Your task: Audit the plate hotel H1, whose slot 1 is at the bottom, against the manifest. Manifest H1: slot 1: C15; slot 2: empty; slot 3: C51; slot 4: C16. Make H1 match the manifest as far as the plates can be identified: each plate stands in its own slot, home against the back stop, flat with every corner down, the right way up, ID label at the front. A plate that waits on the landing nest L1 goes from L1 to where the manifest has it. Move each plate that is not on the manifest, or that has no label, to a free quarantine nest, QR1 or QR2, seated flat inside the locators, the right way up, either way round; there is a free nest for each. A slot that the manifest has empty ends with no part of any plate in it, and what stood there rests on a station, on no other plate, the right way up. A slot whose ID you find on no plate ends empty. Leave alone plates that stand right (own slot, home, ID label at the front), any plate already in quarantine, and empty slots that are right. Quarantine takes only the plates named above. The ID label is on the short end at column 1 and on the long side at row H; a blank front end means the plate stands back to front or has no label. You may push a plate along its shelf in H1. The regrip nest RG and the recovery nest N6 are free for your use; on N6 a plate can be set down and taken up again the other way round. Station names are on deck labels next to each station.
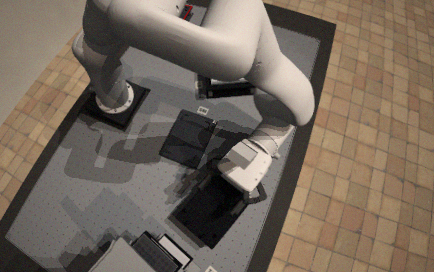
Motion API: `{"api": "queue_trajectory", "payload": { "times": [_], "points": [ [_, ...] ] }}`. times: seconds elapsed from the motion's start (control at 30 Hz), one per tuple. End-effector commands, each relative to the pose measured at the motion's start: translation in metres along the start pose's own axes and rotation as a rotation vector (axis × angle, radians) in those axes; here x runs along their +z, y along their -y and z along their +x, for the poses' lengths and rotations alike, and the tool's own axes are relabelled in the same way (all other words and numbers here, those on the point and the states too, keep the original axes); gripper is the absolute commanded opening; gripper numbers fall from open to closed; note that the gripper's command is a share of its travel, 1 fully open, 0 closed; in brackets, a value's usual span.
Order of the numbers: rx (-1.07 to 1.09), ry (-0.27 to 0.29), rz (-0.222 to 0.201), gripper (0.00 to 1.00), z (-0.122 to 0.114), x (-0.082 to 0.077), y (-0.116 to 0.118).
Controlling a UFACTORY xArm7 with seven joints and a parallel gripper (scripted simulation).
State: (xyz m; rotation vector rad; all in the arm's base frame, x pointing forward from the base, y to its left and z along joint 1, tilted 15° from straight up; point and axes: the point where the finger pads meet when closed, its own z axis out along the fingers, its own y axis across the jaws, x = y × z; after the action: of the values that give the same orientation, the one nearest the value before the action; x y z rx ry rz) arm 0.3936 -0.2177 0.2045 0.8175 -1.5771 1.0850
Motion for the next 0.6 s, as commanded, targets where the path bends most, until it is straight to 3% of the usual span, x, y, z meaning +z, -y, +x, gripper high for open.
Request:
{"api": "queue_trajectory", "payload": {
  "times": [0.0,0.27,0.57],
  "points": [
    [0.004,0.000,-0.001,1.00,0.001,0.010,0.001],
    [0.004,0.000,-0.001,1.00,0.001,0.032,0.001],
    [0.004,0.000,-0.001,1.00,0.001,0.044,0.001]
  ]
}}
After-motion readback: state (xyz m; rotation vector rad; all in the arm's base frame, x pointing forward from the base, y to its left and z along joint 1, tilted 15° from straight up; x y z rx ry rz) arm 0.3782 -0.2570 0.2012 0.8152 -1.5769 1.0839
